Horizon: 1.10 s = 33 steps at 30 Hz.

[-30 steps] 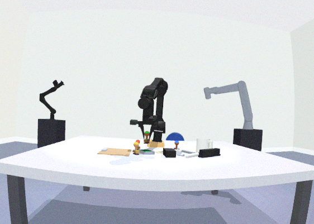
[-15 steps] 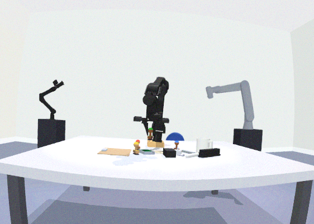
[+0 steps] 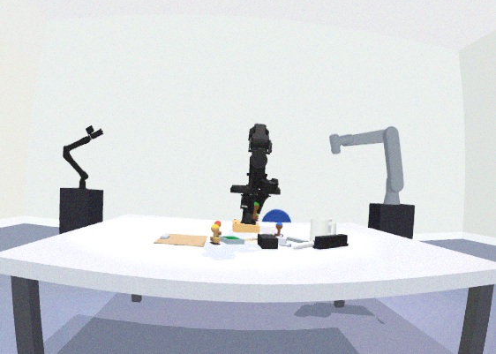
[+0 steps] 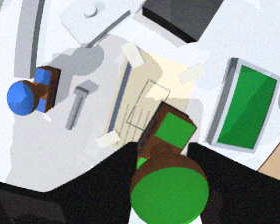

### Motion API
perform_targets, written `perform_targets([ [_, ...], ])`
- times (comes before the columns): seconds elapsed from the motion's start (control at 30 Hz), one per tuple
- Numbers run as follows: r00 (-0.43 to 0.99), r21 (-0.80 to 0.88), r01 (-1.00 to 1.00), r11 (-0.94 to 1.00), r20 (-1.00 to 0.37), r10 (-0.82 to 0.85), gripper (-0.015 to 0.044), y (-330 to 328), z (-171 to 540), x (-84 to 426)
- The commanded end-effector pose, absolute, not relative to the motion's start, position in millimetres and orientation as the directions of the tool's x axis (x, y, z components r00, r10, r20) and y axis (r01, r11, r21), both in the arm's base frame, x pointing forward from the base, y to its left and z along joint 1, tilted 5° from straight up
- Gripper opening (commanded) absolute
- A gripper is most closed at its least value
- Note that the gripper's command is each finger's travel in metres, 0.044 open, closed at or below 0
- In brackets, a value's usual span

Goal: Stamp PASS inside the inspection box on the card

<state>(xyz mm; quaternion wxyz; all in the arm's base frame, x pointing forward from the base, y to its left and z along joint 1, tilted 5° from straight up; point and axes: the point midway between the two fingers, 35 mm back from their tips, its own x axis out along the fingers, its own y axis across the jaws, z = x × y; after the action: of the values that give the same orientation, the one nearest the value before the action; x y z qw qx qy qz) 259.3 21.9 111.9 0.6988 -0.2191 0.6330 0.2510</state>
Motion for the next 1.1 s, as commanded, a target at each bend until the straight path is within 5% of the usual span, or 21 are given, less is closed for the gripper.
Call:
perform_targets([
  [0.0, 0.071, 0.007, -0.653, 0.757, -0.995, 0.071, 0.0000, 24, 110, 255],
  [1.07, 0.074, 0.006, -0.651, 0.759, -0.995, 0.072, 0.0000, 26, 89, 258],
])
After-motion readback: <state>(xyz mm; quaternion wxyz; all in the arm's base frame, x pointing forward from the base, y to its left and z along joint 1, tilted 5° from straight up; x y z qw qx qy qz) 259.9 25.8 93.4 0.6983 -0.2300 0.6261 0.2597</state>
